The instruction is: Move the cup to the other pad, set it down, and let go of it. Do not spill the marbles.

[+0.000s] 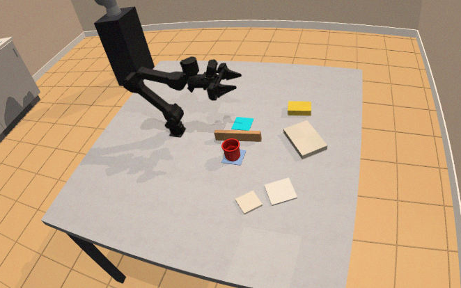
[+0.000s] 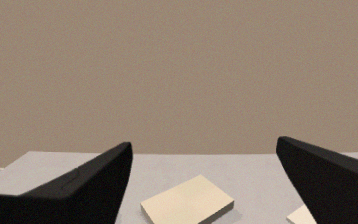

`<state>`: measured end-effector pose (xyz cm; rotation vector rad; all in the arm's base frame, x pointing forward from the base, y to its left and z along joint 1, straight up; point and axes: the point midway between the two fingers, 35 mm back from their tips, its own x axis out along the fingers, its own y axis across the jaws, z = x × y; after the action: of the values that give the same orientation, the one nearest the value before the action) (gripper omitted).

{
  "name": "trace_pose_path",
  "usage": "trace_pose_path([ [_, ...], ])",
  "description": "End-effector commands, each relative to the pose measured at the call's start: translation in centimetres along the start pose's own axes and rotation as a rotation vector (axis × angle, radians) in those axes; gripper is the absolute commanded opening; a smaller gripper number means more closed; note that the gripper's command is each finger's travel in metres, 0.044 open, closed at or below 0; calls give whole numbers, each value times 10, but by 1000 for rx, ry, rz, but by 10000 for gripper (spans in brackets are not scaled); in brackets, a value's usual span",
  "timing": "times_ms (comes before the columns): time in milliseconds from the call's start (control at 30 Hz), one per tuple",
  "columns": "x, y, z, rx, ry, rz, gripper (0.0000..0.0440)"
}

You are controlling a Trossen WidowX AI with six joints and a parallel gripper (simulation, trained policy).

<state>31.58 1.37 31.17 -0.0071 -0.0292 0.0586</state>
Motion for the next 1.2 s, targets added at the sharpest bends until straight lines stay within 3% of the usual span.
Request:
trace_pose_path([
  [0, 0, -1, 0, -1, 4, -5, 374],
  [433, 3, -5, -13, 2, 136, -48, 41],
  [533, 4, -3, -17, 6, 178, -46, 38],
  [733, 8, 2, -23, 22, 259, -34, 85],
  [1167, 14, 10, -37, 58, 457, -26, 78],
])
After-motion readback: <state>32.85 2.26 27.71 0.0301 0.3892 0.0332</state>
